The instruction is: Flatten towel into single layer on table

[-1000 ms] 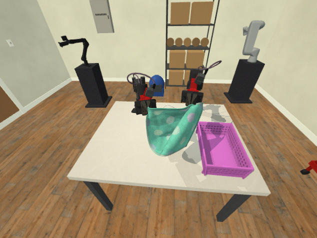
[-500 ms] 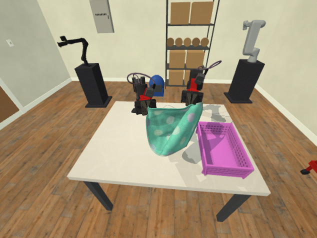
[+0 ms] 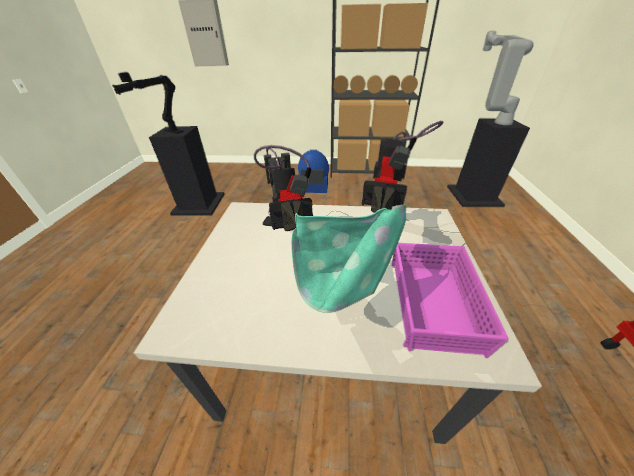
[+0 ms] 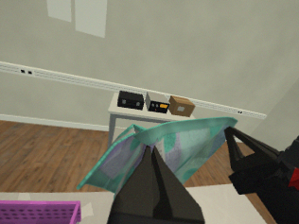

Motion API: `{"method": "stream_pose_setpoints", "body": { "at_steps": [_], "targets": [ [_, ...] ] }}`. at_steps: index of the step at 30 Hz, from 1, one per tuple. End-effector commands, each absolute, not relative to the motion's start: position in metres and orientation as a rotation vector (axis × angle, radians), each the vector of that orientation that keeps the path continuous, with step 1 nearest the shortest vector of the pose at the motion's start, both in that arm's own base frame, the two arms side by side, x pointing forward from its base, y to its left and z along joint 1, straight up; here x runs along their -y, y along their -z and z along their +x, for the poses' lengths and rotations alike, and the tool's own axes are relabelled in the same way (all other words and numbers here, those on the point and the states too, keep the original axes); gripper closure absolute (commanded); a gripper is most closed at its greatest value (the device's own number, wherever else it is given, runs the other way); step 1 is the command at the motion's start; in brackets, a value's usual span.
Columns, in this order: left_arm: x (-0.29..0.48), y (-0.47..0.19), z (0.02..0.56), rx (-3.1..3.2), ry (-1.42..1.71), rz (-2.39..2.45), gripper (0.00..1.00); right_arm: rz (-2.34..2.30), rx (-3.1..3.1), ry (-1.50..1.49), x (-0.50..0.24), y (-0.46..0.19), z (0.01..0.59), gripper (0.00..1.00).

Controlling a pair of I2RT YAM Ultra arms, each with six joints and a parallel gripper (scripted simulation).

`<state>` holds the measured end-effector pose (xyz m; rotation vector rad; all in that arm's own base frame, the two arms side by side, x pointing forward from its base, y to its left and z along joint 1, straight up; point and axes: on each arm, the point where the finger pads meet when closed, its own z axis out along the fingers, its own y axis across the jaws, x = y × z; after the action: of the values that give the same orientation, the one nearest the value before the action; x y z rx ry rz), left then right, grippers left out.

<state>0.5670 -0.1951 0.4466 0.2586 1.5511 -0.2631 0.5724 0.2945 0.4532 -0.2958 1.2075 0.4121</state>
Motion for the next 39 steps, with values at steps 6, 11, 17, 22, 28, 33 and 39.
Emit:
{"method": "stream_pose_setpoints", "body": {
  "at_steps": [6, 11, 17, 22, 28, 33, 39],
  "targets": [
    [0.196, -0.45, 0.554, -1.551, 0.261, 0.269, 1.0, -0.303, -1.269, -0.413, -0.292, -0.451, 0.56, 1.0],
    [0.198, -0.43, 0.515, -1.779, 0.26, 0.334, 1.0, -0.388, -1.57, -0.38, -0.282, -0.424, 0.524, 1.0],
    [0.189, -0.43, 0.519, -1.781, 0.248, 0.319, 1.0, -0.402, -1.638, -0.367, -0.282, -0.411, 0.535, 1.0],
    [0.197, -0.402, 0.492, -1.91, 0.254, 0.372, 1.0, -0.452, -1.803, -0.346, -0.275, -0.384, 0.512, 1.0],
    [0.198, -0.355, 0.466, -2.064, 0.242, 0.422, 1.0, -0.496, -1.904, -0.337, -0.267, -0.375, 0.477, 1.0],
    [0.2, -0.337, 0.447, -2.188, 0.232, 0.471, 1.0, -0.554, -2.087, -0.304, -0.263, -0.328, 0.462, 1.0],
    [0.202, -0.289, 0.415, -2.391, 0.204, 0.554, 1.0, -0.629, -2.288, -0.261, -0.254, -0.29, 0.427, 1.0]
  ]
}}
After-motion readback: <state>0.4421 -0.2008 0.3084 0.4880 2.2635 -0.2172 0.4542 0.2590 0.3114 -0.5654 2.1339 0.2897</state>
